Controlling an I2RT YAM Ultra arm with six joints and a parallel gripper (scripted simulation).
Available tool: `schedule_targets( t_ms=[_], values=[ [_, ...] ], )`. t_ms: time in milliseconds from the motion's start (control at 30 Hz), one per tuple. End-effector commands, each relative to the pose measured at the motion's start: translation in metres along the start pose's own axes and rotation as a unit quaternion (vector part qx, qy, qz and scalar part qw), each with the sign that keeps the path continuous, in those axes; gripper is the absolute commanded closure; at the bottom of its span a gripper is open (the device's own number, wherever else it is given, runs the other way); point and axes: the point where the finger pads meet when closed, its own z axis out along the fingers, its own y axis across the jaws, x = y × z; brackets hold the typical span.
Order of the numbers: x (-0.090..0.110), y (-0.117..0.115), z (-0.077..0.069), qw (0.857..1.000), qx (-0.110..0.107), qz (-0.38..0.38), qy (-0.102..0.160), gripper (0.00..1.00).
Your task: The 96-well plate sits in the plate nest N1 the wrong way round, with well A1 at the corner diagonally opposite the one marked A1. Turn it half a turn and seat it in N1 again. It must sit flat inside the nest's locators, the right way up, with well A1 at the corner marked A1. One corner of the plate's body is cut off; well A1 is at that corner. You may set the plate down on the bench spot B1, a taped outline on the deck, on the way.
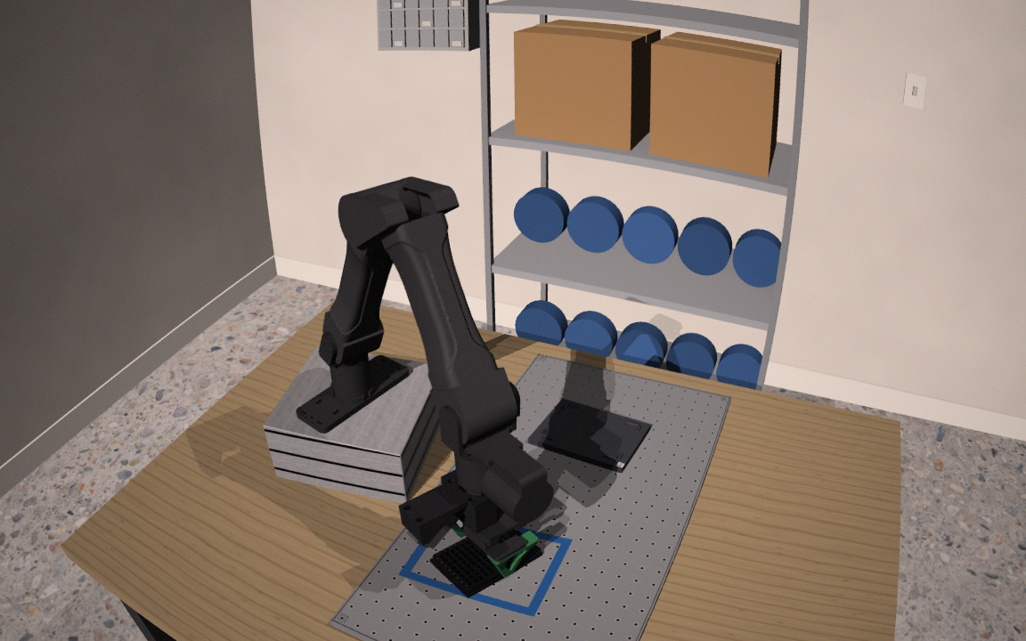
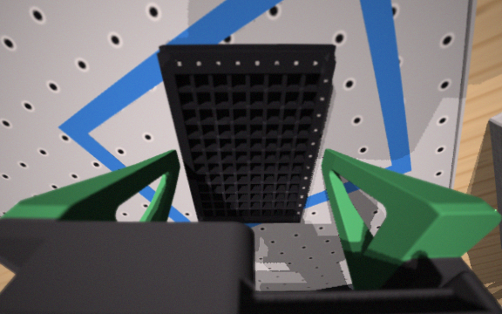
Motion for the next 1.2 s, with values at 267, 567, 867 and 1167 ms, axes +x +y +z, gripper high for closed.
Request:
schedule_targets(
  t_ms=[267,567,867,1167],
  values=[
    [0.0000,0.0039,0.0050,1.000,-0.007,0.000,0.000,0.00],
    [0.0000,0.0039,0.0051,1.000,-0.007,0.000,0.000,0.00],
    [0.0000,0.0039,0.0051,1.000,-0.007,0.000,0.000,1.00],
    [0.0000,0.0039,0.0051,1.000,-0.007,0.000,0.000,1.00]
  ],
)
